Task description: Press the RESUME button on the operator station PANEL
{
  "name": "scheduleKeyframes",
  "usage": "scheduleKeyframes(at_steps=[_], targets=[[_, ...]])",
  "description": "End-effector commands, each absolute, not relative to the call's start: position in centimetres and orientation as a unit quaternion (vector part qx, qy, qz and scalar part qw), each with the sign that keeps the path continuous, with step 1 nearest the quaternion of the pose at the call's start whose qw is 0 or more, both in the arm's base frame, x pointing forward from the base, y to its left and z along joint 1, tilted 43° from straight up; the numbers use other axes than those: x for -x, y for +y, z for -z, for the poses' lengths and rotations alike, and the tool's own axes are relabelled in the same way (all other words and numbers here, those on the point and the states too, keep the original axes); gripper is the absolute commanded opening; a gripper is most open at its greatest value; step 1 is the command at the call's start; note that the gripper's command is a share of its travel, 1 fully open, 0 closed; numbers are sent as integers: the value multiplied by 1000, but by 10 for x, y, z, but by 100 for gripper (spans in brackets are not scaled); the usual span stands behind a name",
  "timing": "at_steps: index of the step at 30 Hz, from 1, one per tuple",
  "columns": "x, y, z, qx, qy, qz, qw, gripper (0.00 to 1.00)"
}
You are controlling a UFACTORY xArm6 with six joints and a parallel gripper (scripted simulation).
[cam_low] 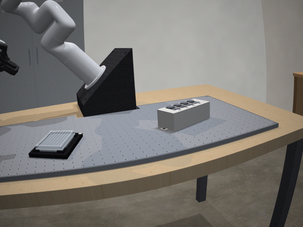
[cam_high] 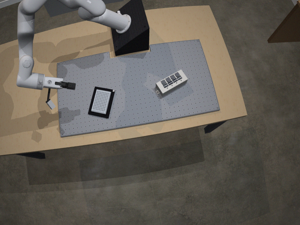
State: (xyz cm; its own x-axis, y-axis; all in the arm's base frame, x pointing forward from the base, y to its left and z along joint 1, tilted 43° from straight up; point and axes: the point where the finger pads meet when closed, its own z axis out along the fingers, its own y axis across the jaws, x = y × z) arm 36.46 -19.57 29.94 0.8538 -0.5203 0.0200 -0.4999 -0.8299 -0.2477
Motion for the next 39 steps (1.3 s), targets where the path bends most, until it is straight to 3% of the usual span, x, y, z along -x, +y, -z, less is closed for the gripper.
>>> scheduleKeyframes(at_steps=[1, 39], targets=[[-373, -178, -295, 966, 234, 34, 102, 0], [-399, -62, -265, 996, 79, 4, 34, 0]])
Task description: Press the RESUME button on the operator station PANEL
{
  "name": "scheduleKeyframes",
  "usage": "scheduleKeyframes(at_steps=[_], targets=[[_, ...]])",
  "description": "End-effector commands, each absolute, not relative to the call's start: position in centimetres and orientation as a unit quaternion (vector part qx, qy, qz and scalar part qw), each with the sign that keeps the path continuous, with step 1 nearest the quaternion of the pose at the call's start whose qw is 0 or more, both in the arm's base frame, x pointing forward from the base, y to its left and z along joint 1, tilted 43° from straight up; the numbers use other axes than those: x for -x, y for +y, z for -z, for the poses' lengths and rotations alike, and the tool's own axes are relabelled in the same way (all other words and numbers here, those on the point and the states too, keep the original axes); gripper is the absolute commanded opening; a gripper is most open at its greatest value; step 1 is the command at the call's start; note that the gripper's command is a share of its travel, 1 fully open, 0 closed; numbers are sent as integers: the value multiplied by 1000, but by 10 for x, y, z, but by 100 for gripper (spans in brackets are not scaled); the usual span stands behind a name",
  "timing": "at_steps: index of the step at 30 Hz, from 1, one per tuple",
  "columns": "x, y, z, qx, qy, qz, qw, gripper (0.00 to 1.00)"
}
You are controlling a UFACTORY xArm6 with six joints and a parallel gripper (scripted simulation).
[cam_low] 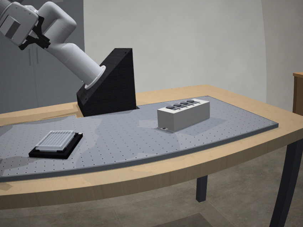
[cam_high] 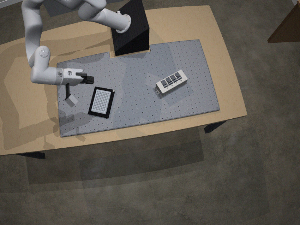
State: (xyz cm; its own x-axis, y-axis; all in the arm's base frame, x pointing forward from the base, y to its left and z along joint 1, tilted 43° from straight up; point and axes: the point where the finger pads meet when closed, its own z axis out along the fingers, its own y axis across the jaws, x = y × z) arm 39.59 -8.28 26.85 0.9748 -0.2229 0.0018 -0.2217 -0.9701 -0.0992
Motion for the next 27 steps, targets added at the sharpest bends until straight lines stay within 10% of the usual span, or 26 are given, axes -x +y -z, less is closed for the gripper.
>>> scheduleKeyframes(at_steps=[1, 27], targets=[[-400, -57, -264, 996, 79, 4, 34, 0], [-409, 6, -229, 1000, 3, -20, -24, 0]])
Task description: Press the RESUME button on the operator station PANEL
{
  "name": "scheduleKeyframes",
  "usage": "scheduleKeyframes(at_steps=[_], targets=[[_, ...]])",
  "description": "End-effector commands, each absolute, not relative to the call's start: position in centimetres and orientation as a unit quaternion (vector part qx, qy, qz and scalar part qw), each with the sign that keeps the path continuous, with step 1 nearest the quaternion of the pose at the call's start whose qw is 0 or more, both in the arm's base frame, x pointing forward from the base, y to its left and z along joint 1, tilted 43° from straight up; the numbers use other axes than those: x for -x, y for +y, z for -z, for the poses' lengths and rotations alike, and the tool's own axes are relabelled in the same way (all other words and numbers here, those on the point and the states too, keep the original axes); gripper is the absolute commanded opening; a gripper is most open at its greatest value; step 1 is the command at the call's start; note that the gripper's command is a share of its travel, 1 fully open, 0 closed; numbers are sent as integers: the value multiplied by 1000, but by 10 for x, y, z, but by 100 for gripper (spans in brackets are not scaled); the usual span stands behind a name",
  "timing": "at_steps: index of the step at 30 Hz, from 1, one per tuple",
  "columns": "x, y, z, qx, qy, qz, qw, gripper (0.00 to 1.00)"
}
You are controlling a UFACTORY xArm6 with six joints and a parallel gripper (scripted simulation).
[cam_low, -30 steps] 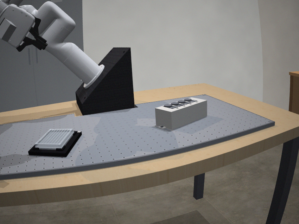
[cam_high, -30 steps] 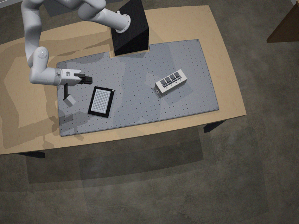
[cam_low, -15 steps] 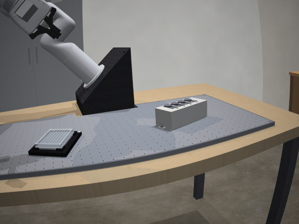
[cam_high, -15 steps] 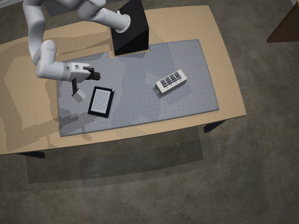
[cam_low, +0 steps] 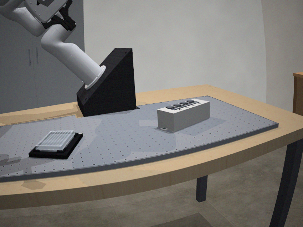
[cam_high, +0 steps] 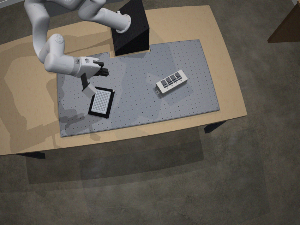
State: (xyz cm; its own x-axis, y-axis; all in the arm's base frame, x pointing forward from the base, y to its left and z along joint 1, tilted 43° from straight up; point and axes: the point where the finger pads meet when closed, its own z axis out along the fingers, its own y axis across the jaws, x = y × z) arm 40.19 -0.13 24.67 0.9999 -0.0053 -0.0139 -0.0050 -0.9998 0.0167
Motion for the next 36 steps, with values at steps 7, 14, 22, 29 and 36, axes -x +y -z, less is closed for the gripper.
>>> scheduleKeyframes(at_steps=[7, 14, 22, 29, 36], targets=[[-417, 12, -206, -998, -4, 39, 49, 0], [-419, 15, -196, -996, -4, 55, 75, 0], [-425, 22, -173, -992, -2, 69, 101, 0], [-429, 27, -157, -992, -2, 69, 101, 0], [-433, 35, -132, -988, 2, 81, 129, 0]])
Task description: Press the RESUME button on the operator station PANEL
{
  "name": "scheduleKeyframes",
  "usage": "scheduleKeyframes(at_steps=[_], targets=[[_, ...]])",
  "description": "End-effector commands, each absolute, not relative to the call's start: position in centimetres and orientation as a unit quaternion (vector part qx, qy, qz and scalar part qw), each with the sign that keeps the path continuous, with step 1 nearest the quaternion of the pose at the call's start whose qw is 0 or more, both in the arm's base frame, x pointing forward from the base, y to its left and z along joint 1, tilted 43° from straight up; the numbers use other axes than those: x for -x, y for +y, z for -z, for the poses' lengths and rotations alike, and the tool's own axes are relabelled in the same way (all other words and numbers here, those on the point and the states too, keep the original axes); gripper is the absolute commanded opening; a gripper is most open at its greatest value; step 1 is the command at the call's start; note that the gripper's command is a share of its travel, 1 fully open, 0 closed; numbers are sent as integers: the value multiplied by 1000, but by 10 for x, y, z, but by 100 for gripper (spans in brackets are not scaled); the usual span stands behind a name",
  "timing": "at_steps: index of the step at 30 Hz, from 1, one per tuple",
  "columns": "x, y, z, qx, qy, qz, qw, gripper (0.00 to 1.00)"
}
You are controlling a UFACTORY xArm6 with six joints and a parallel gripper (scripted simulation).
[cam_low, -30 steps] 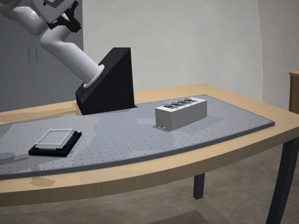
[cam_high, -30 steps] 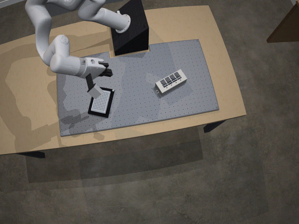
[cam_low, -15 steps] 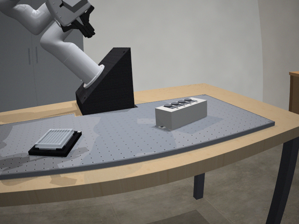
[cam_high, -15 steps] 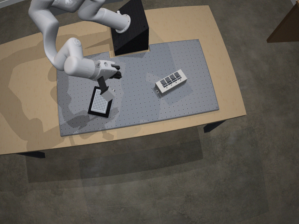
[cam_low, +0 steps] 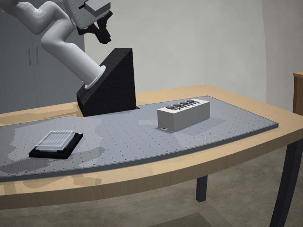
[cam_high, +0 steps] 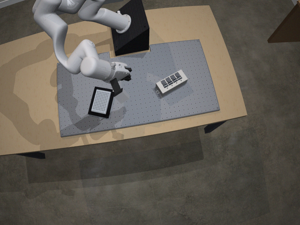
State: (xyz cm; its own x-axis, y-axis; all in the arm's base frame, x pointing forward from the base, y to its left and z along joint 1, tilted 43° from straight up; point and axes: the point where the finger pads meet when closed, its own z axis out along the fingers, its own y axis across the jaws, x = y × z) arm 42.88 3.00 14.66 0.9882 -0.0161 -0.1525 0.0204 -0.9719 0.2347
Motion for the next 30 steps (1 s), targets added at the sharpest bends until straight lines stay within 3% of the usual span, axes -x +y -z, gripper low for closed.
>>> scheduleKeyframes(at_steps=[1, 3, 10, 30], targets=[[-433, 35, -132, -988, 2, 81, 129, 0], [-434, 39, -123, -984, 7, 90, 156, 0], [-435, 44, -107, -984, 7, 90, 156, 0], [-435, 67, -39, -966, 31, 102, 237, 0]])
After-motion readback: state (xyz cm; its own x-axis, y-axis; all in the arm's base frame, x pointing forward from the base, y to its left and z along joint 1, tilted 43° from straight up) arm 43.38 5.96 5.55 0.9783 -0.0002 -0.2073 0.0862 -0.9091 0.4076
